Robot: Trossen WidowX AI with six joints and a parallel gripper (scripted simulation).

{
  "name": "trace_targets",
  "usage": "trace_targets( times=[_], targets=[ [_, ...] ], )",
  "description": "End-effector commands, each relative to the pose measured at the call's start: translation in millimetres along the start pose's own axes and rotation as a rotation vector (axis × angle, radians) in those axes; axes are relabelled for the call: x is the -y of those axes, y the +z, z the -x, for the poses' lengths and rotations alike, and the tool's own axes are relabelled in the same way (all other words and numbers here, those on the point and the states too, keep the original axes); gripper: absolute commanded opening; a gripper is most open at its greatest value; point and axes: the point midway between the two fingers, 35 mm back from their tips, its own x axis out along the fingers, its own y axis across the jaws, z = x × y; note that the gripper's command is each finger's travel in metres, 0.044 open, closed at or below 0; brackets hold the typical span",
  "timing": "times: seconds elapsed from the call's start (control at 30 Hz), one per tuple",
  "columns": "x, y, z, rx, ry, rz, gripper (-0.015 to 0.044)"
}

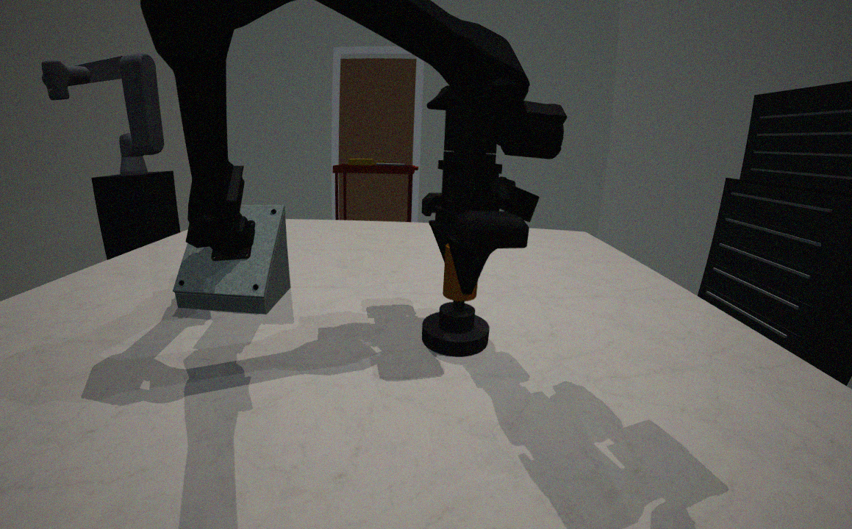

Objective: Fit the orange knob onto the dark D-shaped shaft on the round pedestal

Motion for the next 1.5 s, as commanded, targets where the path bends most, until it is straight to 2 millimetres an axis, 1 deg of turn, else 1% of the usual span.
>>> trace_targets(
  times=[0.0,1.47],
  targets=[
    [-1.4,-0.3,-0.8,-0.001,0.000,0.006,0.0000],
    [1.0,-0.3,1.5,-0.001,0.000,0.006,0.0000]
  ],
)
